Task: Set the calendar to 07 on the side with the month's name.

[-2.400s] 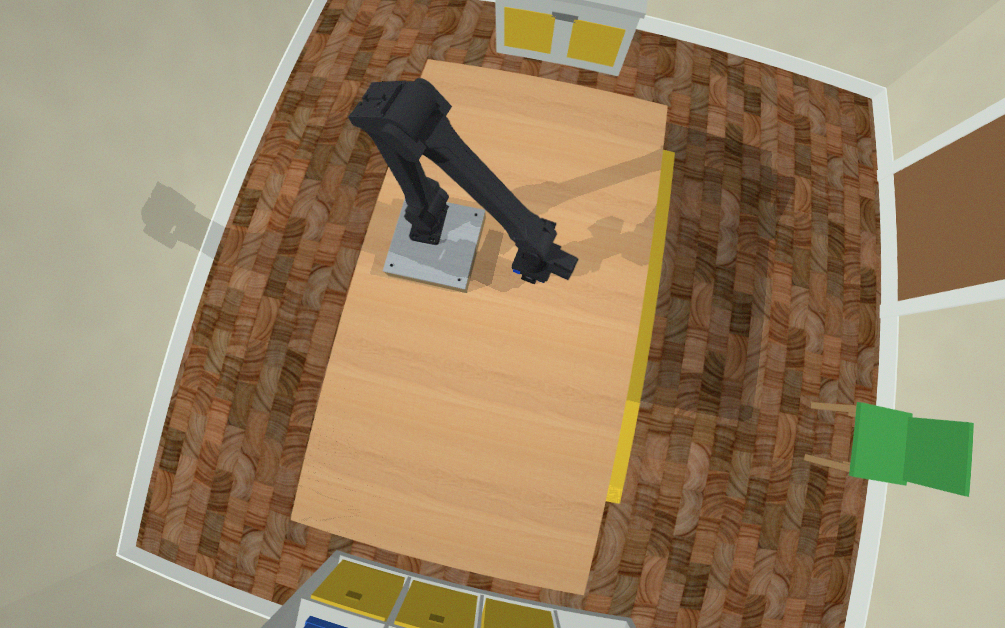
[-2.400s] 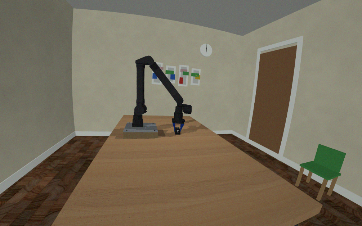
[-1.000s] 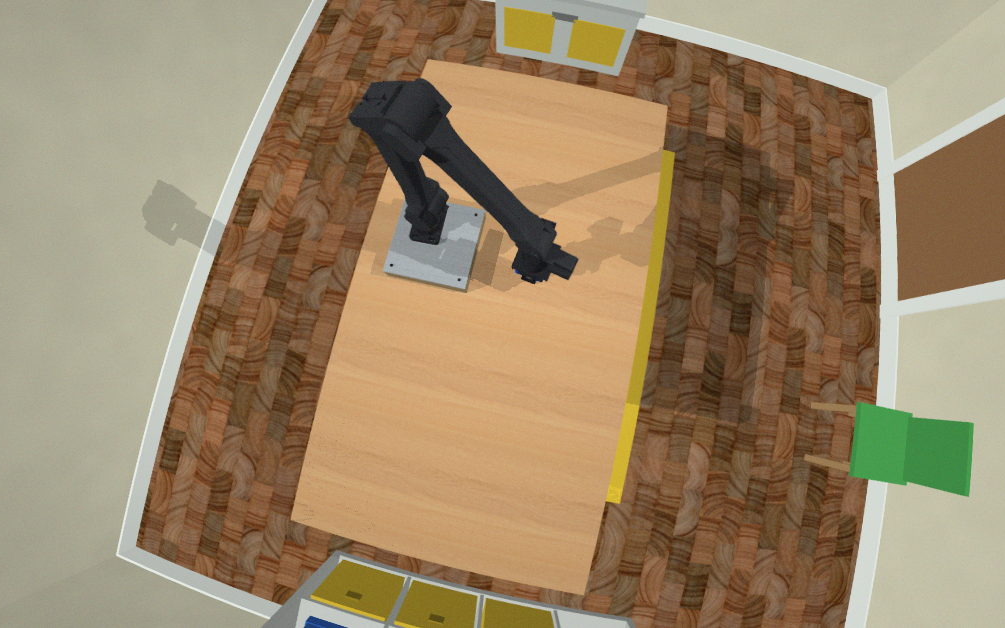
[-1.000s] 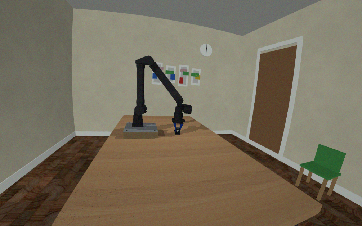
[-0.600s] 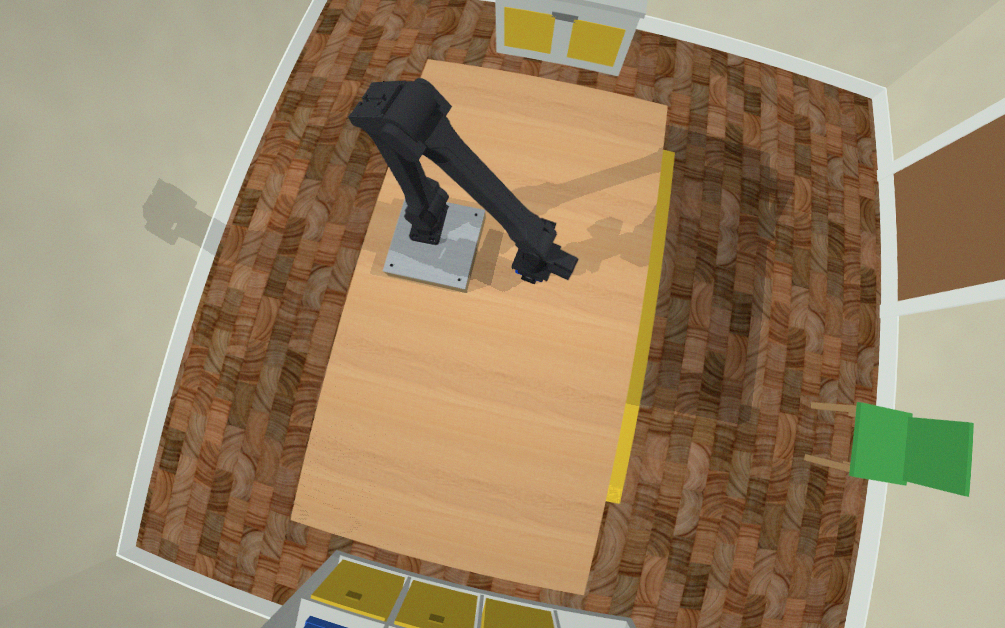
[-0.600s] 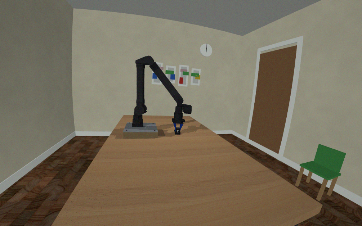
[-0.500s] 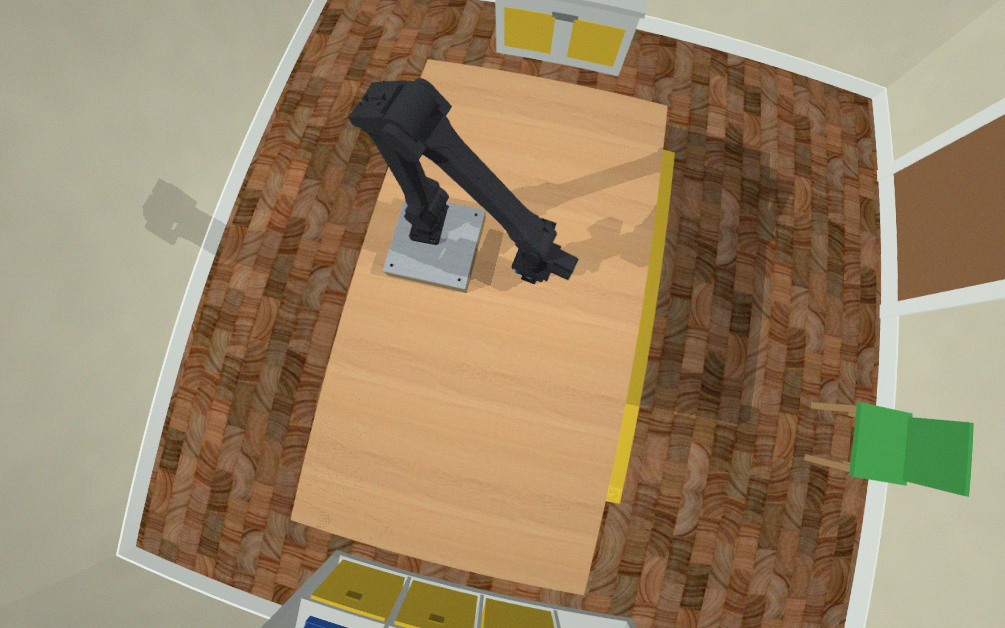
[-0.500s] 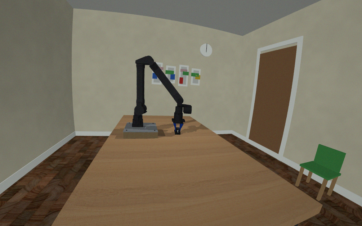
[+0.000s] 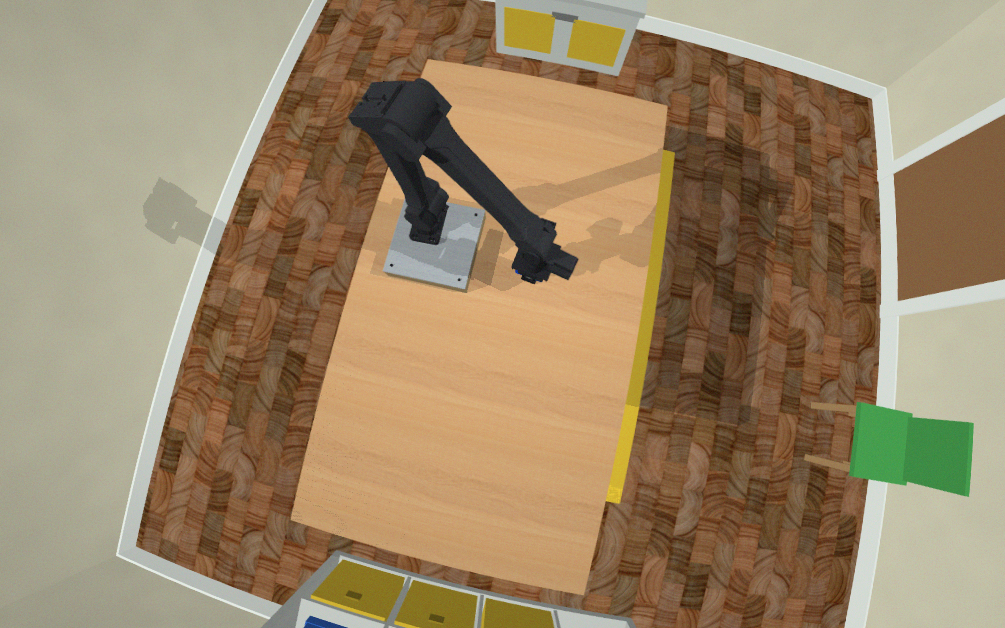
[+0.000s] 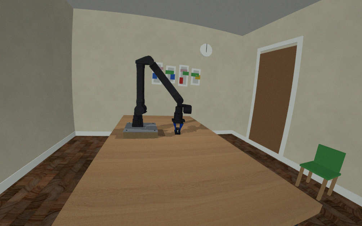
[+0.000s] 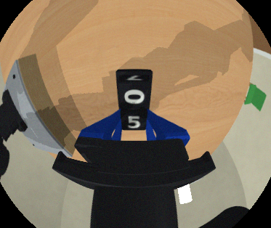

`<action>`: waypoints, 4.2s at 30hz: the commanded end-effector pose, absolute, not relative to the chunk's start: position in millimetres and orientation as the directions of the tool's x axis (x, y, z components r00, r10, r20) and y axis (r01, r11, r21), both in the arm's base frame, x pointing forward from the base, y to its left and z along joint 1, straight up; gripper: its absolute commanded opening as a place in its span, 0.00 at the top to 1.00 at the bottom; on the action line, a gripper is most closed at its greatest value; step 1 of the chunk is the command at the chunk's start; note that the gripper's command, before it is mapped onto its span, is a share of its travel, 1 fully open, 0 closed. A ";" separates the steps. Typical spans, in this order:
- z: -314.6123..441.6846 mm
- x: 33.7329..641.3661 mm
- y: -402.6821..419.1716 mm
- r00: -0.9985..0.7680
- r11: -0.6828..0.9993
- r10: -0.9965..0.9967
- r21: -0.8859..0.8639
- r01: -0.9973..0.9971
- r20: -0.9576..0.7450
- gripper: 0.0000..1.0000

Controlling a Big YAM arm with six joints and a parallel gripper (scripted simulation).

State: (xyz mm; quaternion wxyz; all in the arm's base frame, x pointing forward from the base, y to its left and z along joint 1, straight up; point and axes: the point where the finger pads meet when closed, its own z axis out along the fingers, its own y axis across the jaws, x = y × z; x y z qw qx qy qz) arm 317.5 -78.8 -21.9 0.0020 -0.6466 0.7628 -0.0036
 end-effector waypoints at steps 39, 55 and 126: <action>8.0 340.9 -86.1 -0.162 0.162 -0.987 -0.069 -0.984 0.003 0.72; 12.5 341.3 -86.2 -0.162 0.162 -0.987 -0.071 -0.984 0.003 0.72; 85.2 361.8 46.7 -0.185 0.185 -0.983 -0.055 -0.981 -0.014 0.72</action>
